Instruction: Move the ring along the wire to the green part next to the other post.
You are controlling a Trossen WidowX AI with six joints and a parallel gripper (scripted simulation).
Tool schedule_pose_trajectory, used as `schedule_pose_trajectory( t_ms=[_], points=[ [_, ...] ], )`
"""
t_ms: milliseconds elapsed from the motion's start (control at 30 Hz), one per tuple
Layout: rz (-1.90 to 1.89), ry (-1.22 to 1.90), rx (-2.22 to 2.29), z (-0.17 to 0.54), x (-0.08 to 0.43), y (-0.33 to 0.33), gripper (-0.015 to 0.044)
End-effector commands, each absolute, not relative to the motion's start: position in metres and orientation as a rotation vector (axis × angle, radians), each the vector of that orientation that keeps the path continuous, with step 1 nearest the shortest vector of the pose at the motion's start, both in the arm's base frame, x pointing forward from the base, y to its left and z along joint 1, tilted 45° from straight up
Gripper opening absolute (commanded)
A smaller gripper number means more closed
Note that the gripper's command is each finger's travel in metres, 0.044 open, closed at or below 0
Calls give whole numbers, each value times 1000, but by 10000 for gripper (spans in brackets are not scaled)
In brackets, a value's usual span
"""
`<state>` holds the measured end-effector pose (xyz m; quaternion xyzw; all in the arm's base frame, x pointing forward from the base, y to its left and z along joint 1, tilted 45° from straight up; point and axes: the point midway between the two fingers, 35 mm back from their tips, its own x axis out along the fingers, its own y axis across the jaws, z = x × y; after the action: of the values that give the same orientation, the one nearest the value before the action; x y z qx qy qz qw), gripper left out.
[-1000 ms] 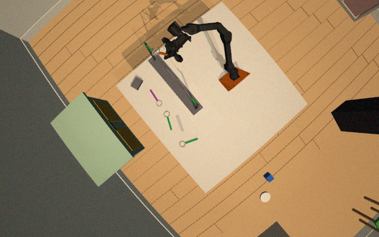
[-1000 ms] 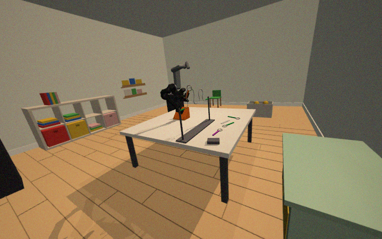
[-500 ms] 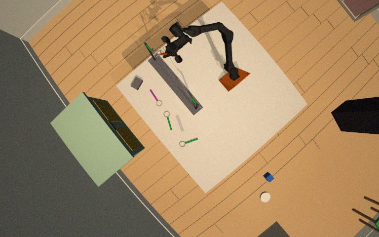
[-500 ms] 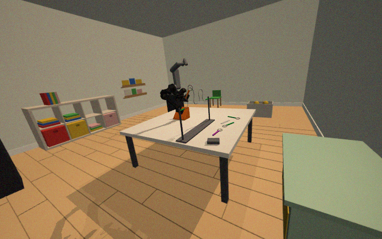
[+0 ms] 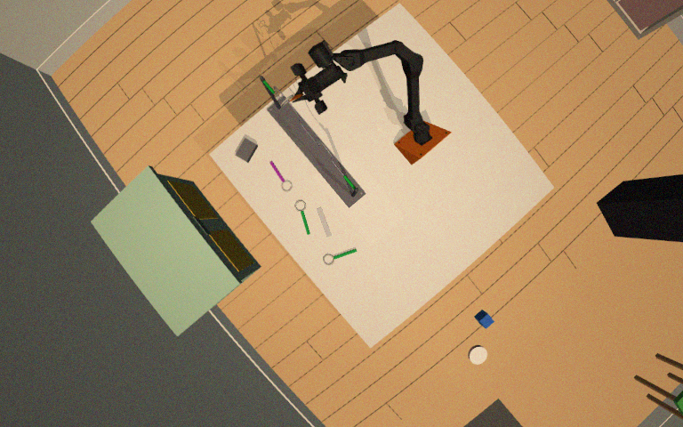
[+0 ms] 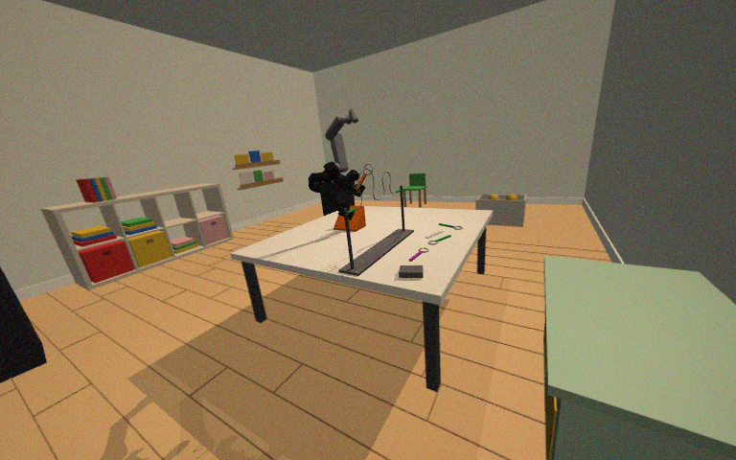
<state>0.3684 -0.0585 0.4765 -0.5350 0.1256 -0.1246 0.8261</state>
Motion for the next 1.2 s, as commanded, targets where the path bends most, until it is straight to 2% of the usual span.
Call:
schedule_pose_trajectory(
  t_ms=[0,1167],
  points=[
    [-288,254,-1195,479,367,-60,-150],
    [-425,121,-1665,498,367,-63,-150]
  ],
)
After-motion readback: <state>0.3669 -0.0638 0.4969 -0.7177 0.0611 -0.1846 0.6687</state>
